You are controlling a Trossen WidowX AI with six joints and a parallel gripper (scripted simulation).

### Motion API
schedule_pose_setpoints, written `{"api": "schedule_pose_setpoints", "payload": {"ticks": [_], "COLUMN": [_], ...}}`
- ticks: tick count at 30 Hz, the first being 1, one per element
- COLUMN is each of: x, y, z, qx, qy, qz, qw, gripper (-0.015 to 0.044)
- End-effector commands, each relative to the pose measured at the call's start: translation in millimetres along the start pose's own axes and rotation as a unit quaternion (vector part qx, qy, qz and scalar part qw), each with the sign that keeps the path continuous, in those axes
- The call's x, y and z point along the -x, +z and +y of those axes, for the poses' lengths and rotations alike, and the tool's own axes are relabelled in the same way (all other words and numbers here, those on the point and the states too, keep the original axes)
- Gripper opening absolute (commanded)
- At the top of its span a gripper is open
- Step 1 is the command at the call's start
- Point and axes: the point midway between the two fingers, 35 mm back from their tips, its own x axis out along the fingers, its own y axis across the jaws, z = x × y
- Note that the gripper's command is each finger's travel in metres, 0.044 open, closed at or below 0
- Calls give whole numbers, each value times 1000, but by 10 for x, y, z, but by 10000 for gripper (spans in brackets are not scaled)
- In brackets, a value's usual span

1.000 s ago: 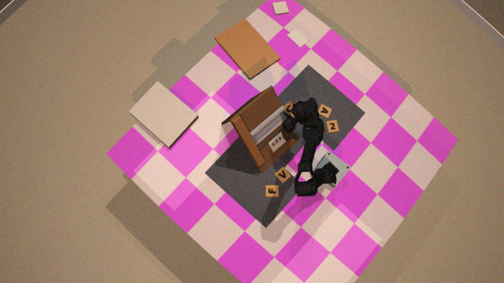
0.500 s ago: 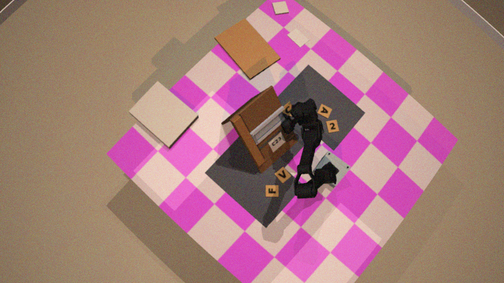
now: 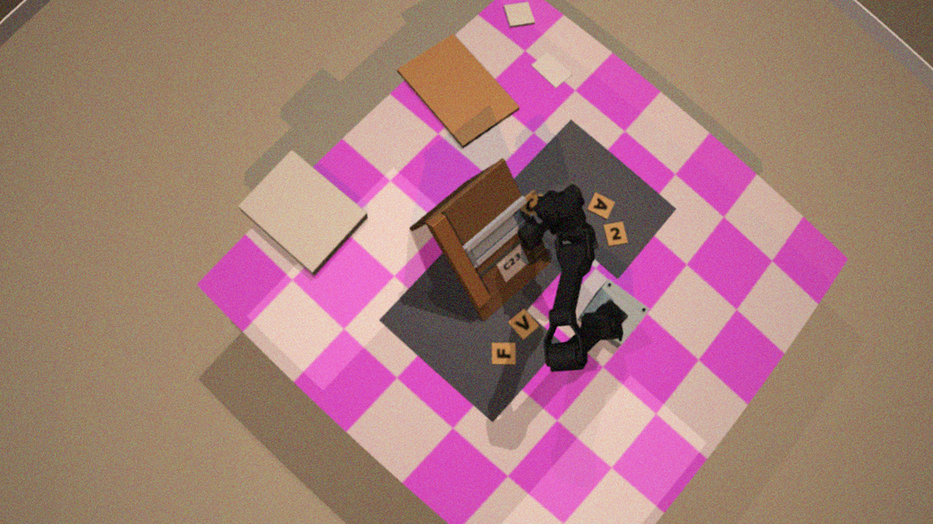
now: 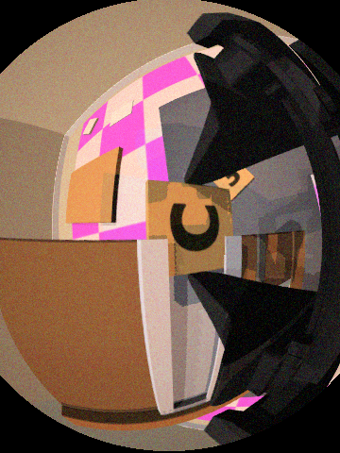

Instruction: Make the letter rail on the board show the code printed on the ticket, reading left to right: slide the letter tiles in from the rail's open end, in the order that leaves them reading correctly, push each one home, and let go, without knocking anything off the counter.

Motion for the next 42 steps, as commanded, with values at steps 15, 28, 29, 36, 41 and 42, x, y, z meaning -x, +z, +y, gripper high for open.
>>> {"api": "schedule_pose_setpoints", "payload": {"ticks": [15, 28, 29, 36, 41, 42], "x": [4, 4, 4, 4, 3, 3], "y": [1, -1, -1, -2, -3, -4], "z": [89, 154, 159, 195, 220, 225], "qx": [0, 0, 0, 0, -1, -1], "qy": [-2, -2, -2, -2, -2, -2], "qz": [-1, -1, -1, -1, -1, -1], "qw": [1000, 1000, 1000, 1000, 1000, 1000], "gripper": [0, 0, 0, 0, 0, 0]}}
